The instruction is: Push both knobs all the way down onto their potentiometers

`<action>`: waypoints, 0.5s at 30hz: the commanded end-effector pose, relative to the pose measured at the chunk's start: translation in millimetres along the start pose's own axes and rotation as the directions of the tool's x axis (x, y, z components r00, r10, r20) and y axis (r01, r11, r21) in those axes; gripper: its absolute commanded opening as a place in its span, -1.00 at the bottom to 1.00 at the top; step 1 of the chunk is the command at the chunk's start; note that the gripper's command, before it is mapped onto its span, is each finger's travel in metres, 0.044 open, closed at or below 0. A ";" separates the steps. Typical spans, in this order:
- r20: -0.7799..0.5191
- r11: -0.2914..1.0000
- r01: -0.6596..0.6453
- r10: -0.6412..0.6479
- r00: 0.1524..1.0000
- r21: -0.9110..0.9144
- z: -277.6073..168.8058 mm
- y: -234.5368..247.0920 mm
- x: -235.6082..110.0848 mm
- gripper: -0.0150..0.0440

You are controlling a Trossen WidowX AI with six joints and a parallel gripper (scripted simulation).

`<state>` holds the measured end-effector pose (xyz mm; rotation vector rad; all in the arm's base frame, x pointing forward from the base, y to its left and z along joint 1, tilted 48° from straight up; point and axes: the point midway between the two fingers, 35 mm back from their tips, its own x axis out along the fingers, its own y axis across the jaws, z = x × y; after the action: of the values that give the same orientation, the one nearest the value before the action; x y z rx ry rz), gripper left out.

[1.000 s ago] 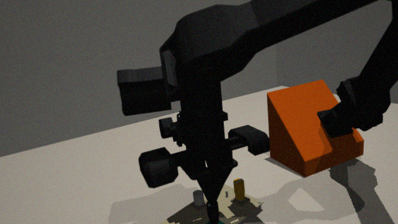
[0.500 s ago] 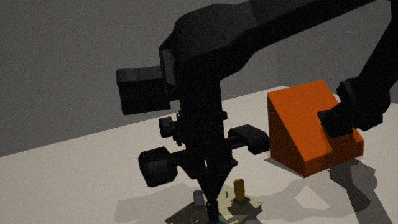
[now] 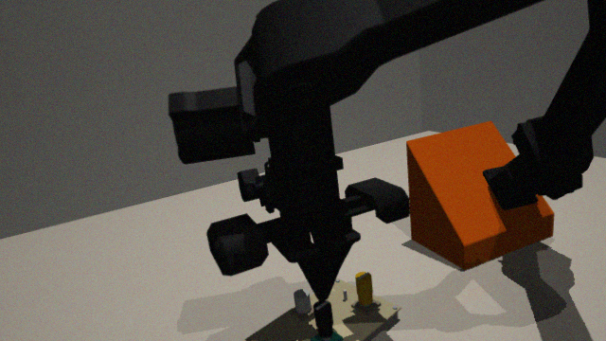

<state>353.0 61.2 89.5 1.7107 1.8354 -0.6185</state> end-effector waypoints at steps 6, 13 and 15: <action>0.000 1.000 0.000 0.000 1.000 0.000 0.0 0.0 0.0 0.04; 0.028 0.999 0.008 -0.007 1.000 -0.035 20.0 -38.0 -14.2 0.67; 0.036 0.999 0.013 -0.011 0.999 -0.044 30.3 -62.3 -20.5 0.84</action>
<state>324.7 41.4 84.0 1.6725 1.8305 -0.6009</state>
